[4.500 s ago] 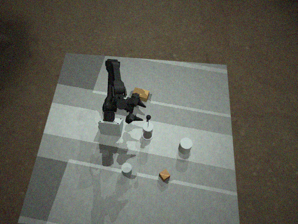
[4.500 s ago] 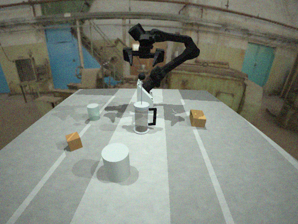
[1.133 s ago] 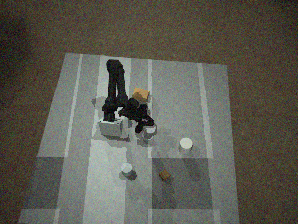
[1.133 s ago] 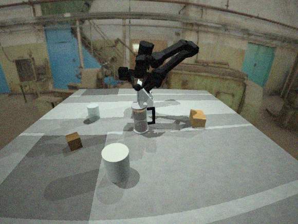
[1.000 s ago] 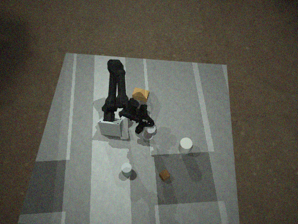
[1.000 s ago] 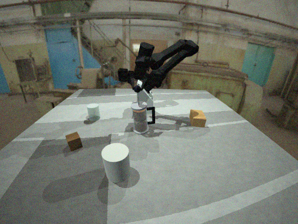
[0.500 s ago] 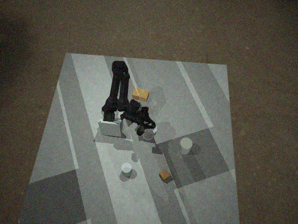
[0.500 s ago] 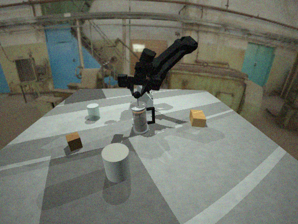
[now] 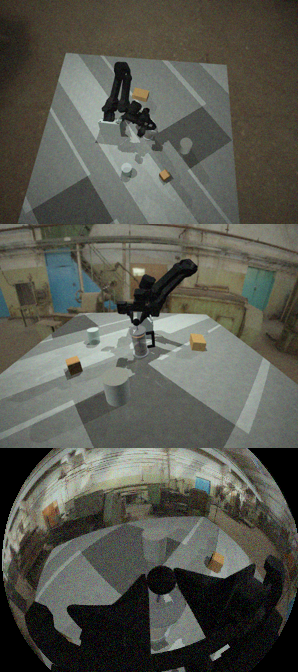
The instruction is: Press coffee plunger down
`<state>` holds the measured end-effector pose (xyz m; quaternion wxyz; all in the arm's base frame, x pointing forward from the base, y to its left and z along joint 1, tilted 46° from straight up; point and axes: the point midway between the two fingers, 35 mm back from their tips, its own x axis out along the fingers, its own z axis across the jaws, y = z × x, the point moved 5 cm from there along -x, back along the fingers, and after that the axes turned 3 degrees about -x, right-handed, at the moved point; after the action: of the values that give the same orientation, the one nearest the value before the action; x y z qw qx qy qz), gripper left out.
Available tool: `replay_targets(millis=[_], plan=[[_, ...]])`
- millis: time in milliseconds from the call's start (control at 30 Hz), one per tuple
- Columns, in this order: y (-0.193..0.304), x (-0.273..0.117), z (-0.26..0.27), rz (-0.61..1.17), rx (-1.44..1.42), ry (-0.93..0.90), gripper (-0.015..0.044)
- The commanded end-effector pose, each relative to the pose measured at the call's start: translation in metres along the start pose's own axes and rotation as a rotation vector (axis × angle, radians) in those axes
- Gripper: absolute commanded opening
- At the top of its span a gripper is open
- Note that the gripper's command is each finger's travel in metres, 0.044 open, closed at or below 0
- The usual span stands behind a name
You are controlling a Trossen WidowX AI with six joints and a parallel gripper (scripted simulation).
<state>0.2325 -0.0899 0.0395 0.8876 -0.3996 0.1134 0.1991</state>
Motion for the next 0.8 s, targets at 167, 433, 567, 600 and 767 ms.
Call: replay_targets(millis=[167, 433, 567, 600, 767], plan=[[0.0084, 0.0047, 0.0001, 0.037, 0.038, -0.016, 0.0119], [0.0078, 0.0056, -0.0011, 0.037, 0.038, -0.016, 0.0119], [0.0074, 0.0062, -0.0016, 0.037, 0.038, -0.016, 0.0119], [0.0073, 0.0064, -0.0017, 0.037, 0.038, -0.016, 0.0119], [0.0069, 0.0071, -0.0022, 0.037, 0.038, -0.016, 0.0119]])
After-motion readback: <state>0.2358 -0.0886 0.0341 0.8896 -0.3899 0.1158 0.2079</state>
